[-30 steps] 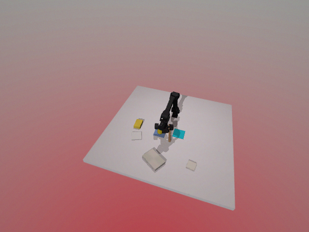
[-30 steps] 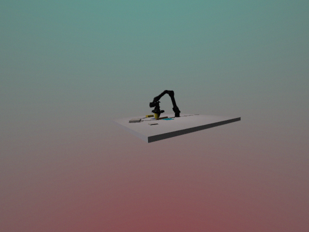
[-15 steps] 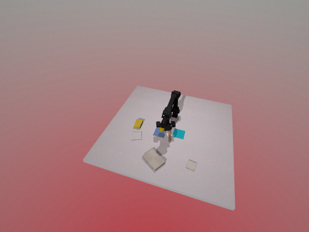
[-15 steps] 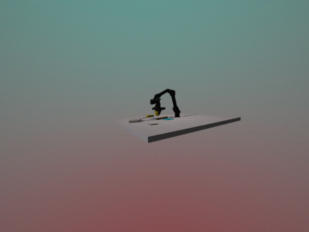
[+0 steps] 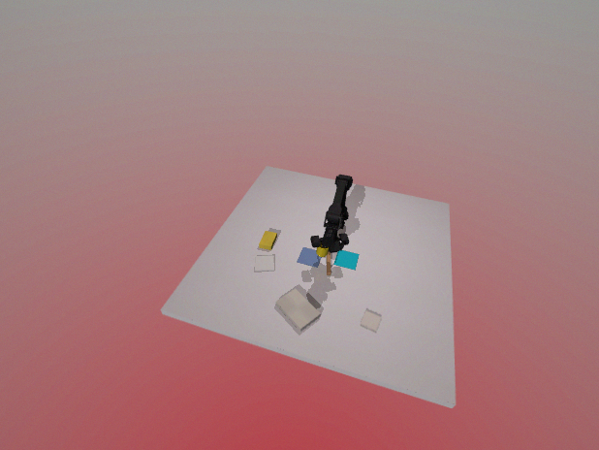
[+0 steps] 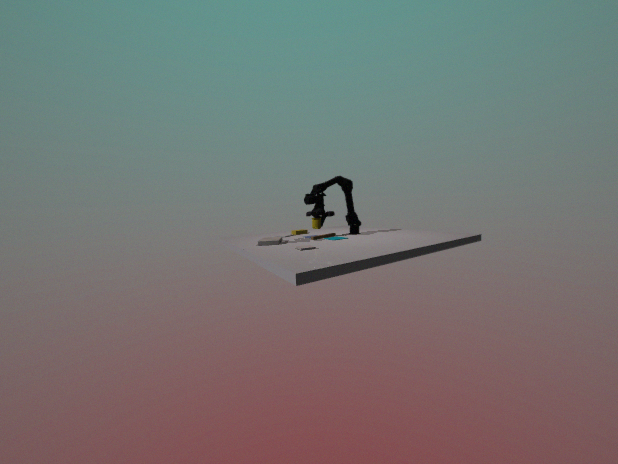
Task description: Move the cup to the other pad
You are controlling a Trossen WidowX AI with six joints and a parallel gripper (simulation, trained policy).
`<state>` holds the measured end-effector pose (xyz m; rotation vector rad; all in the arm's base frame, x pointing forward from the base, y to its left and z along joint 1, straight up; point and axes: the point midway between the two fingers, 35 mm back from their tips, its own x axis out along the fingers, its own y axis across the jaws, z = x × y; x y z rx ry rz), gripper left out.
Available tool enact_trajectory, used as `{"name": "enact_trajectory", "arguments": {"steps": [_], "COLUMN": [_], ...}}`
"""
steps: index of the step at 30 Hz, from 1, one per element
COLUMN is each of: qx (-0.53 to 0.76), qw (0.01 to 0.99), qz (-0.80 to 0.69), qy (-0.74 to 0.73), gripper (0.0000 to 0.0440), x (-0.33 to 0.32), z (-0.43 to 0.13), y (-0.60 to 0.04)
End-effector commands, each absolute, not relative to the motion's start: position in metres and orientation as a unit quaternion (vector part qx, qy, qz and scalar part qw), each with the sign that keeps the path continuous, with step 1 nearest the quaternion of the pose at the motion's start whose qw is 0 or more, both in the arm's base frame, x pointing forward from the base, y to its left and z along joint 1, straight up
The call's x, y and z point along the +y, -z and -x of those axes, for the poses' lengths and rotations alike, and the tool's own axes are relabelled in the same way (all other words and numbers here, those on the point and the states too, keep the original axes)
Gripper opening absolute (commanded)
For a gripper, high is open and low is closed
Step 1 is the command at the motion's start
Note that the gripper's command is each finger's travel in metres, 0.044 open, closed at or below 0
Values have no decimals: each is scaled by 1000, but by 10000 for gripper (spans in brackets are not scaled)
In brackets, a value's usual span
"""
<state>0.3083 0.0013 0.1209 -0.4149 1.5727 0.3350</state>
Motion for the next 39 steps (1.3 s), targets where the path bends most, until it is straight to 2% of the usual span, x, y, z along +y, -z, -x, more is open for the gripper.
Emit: {"name": "enact_trajectory", "arguments": {"steps": [1,22,39], "qx": [690,651,638], "qw": [682,704,715], "qz": [188,218,221], "qy": [-153,-182,-182], "gripper": [8,0,0], "x": [11,85,120], "z": [-309,-299,-276], "y": [-125,-124,-96]}}
